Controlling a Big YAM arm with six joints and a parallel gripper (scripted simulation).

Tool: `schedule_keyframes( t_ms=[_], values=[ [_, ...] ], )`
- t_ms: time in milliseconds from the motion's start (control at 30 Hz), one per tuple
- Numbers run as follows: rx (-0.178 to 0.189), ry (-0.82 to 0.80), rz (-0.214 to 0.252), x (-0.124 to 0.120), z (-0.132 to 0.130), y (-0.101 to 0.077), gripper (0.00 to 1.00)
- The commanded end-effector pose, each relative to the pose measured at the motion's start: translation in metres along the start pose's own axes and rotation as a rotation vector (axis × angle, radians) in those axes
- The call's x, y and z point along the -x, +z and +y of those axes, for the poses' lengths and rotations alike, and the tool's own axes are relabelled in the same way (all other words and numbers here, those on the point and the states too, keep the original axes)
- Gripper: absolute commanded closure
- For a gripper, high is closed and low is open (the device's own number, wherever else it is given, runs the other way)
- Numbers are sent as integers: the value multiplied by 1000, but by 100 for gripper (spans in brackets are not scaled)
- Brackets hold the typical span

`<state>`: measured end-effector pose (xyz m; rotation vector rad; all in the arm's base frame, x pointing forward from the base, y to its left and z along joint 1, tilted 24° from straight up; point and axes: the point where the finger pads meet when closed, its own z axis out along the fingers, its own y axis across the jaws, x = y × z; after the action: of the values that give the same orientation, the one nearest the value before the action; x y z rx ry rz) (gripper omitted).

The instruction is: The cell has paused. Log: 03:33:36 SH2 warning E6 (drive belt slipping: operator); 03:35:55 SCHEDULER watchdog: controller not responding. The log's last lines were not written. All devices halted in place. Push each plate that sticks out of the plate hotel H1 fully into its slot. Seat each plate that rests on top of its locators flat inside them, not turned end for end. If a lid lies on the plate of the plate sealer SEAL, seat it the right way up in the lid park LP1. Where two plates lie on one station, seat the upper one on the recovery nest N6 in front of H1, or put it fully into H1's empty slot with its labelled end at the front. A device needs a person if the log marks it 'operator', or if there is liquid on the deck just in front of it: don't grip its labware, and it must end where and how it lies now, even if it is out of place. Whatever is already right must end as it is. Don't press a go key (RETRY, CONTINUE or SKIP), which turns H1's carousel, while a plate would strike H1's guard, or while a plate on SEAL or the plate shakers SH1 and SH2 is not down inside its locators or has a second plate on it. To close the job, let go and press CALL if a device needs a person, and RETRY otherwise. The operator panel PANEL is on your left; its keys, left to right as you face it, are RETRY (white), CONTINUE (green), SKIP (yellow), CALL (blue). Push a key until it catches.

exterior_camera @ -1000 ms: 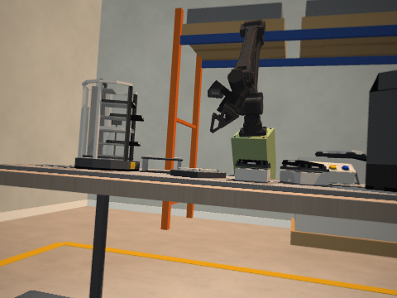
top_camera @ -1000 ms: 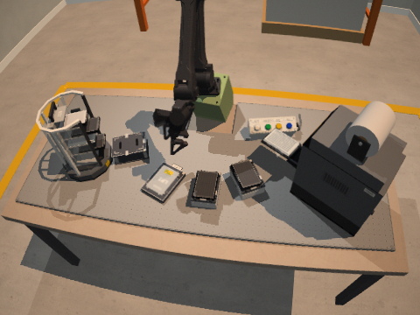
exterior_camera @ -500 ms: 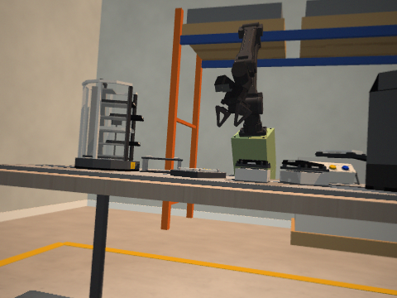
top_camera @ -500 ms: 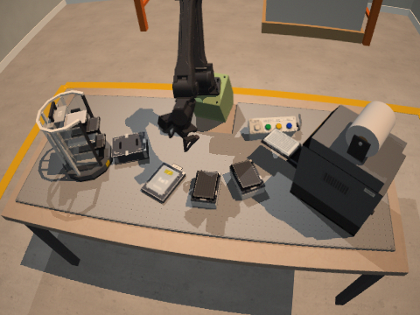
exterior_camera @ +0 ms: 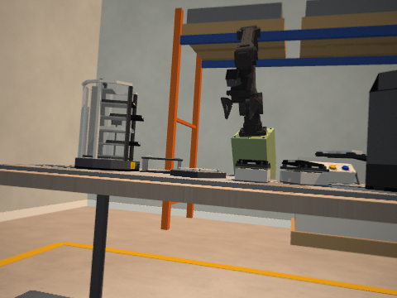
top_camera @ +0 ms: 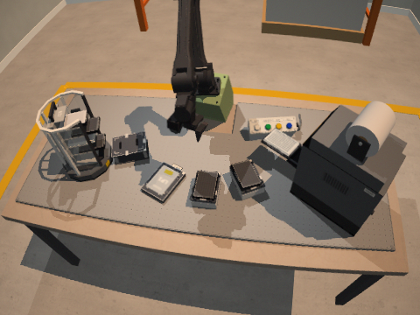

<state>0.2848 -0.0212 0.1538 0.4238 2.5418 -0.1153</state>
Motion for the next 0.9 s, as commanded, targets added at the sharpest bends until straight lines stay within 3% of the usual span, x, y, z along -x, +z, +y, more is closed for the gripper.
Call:
schedule_keyframes(
  t_ms=[0,133,233,300,333,400,433,733,767,867],
  values=[
    [38,-132,10,10,11,-28,0],
    [63,-243,90,2,14,-32,0],
    [91,-299,91,-1,19,-44,0],
    [73,-300,153,-25,11,-27,0],
    [68,-295,161,-27,9,-25,0],
    [68,-295,161,-27,9,-25,0],
    [76,-282,115,-11,14,-33,0],
    [76,-282,115,-11,14,-33,0],
    [84,-288,88,0,15,-47,0],
    [88,-287,87,1,17,-56,0]
  ],
)
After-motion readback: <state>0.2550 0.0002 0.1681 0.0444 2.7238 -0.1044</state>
